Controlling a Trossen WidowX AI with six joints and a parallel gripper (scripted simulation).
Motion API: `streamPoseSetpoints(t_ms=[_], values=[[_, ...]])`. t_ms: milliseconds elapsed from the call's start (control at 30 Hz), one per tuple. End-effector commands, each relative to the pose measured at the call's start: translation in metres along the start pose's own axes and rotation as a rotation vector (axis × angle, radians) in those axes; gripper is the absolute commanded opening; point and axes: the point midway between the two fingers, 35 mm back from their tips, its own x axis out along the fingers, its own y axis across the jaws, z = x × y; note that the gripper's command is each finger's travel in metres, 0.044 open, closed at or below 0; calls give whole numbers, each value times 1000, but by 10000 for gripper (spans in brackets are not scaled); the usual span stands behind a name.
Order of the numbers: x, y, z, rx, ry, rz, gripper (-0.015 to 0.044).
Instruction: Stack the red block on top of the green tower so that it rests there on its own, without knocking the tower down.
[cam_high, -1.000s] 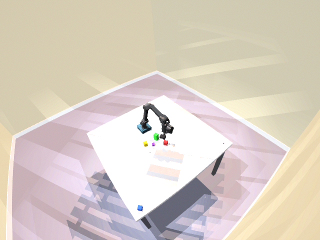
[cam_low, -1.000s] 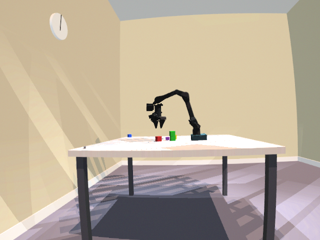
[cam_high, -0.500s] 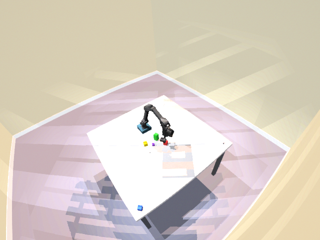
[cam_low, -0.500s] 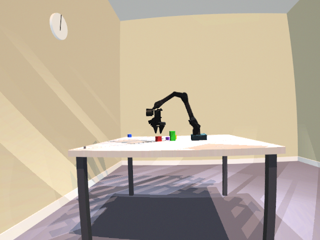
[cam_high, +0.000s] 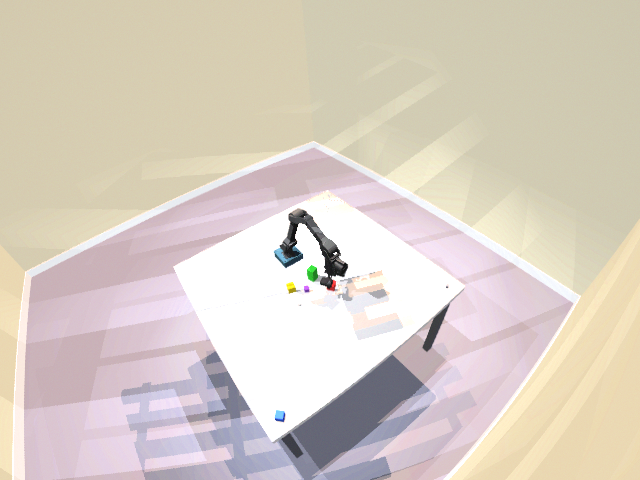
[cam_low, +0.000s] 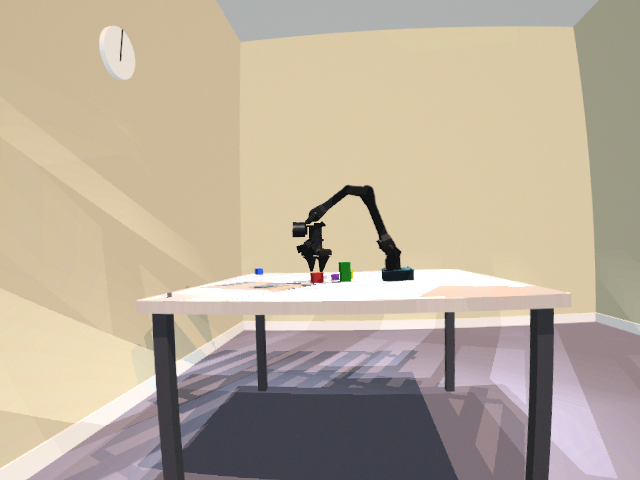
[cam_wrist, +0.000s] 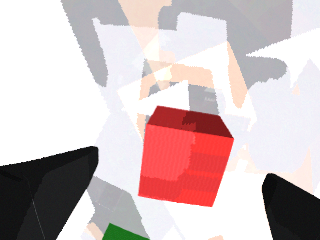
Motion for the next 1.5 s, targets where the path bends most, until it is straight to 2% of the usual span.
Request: streamPoseSetpoints(t_ms=[0, 667, 1167, 1467], values=[[7, 0, -1, 5, 4, -2, 440], [40, 0, -2, 5, 4, -2, 440], [41, 0, -3, 0, 4, 2, 440], [41, 0, -3, 0, 4, 2, 204]])
